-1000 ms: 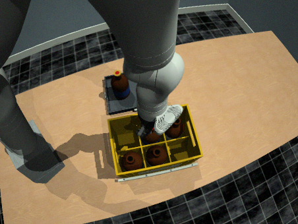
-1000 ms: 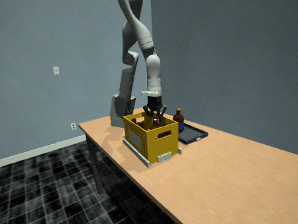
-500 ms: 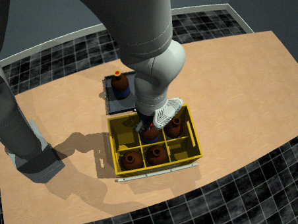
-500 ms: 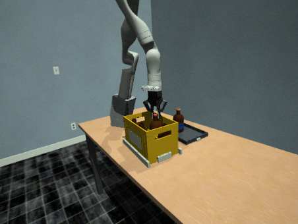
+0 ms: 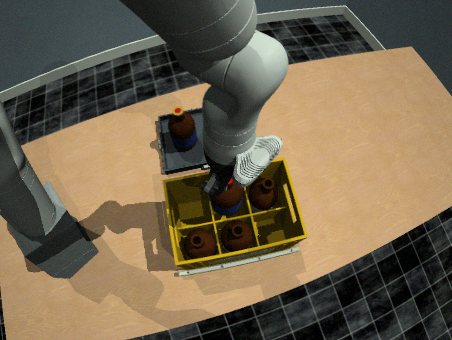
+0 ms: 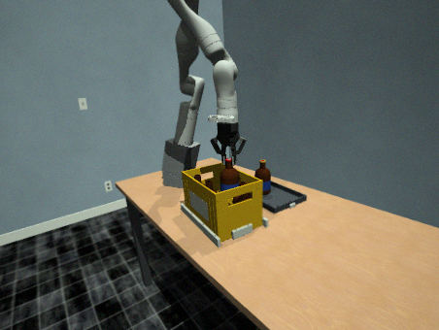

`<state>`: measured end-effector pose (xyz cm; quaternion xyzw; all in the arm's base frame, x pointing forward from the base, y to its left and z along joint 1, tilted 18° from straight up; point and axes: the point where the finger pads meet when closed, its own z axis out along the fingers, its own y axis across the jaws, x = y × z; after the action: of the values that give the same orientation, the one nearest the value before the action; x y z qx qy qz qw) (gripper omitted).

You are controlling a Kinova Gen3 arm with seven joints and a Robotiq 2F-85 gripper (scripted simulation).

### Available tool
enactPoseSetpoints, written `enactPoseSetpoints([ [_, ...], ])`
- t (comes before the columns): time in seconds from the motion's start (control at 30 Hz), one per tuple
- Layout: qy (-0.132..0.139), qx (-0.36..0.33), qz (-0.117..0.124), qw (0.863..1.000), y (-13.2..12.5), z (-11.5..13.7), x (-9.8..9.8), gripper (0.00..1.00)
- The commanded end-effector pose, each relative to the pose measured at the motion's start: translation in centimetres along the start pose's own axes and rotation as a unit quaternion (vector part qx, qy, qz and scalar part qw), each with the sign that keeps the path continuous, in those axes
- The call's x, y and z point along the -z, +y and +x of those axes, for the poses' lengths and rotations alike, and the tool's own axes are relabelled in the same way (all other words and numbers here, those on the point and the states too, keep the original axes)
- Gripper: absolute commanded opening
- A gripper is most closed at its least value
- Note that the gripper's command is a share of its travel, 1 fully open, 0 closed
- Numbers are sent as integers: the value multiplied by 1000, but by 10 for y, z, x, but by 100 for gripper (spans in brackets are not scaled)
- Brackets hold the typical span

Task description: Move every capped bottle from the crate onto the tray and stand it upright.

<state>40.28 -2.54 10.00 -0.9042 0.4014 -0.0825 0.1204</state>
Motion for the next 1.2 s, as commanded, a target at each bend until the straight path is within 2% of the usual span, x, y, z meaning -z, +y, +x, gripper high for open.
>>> enactPoseSetpoints([
  [0.0, 7, -7, 4, 1000, 1, 8, 13, 0],
  [0.17, 9, -9, 5, 1000, 1, 11, 29, 0],
  [0.27, 3, -2, 4, 1000, -1, 4, 27, 0],
  [0.73, 9, -9, 5, 1000, 3, 12, 73, 0],
  [0.83, 2, -1, 5, 1000, -1, 5, 71, 0],
  [1.17, 7, -7, 5, 1000, 3, 11, 101, 0],
])
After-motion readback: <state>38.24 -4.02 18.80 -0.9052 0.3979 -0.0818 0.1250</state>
